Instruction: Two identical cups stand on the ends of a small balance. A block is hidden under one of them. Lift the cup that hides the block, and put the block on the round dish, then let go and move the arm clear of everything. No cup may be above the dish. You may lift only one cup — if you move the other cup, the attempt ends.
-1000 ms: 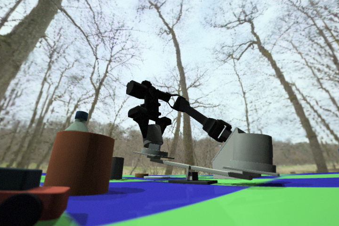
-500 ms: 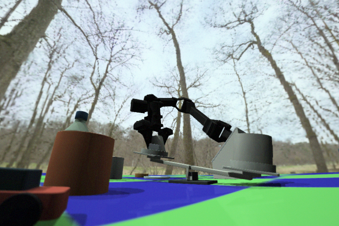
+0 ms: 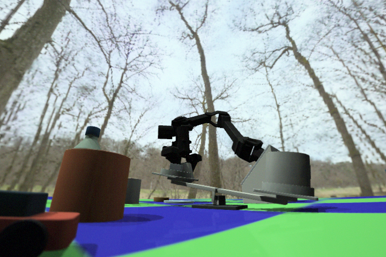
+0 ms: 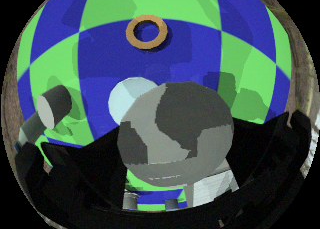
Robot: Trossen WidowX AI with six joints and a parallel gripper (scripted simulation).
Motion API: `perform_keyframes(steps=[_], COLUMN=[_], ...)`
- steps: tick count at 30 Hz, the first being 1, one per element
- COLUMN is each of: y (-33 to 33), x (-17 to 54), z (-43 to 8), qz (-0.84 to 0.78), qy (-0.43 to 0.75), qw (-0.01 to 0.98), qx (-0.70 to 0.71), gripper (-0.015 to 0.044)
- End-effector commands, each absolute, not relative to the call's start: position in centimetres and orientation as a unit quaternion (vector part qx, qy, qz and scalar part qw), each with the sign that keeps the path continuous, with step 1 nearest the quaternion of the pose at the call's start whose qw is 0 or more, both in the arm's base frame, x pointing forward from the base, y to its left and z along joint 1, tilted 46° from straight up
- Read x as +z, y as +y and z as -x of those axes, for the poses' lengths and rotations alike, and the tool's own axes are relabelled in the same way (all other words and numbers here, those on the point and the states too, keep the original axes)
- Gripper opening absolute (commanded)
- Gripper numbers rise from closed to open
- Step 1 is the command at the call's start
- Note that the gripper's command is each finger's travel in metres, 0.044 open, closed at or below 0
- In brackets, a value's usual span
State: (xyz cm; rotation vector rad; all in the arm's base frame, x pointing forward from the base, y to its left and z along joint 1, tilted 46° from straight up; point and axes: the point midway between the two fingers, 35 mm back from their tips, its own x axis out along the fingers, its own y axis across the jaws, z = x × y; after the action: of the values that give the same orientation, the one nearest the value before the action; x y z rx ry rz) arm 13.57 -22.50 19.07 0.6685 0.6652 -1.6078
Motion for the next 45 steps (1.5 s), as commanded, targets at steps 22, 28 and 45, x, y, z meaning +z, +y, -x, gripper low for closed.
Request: perform_keyframes(steps=[22, 28, 45], y=[-24.6, -25.8, -26.8], x=[17.6, 16.5, 15.5], z=[-7.3, -7.0, -6.8], qz=[-0.255, -0.253, -0.254], qy=[0.269, 0.269, 0.268], qw=[0.61, 0.61, 0.607], qx=[-0.701, -0.701, -0.703], gripper=[0.0, 0.0, 0.0026])
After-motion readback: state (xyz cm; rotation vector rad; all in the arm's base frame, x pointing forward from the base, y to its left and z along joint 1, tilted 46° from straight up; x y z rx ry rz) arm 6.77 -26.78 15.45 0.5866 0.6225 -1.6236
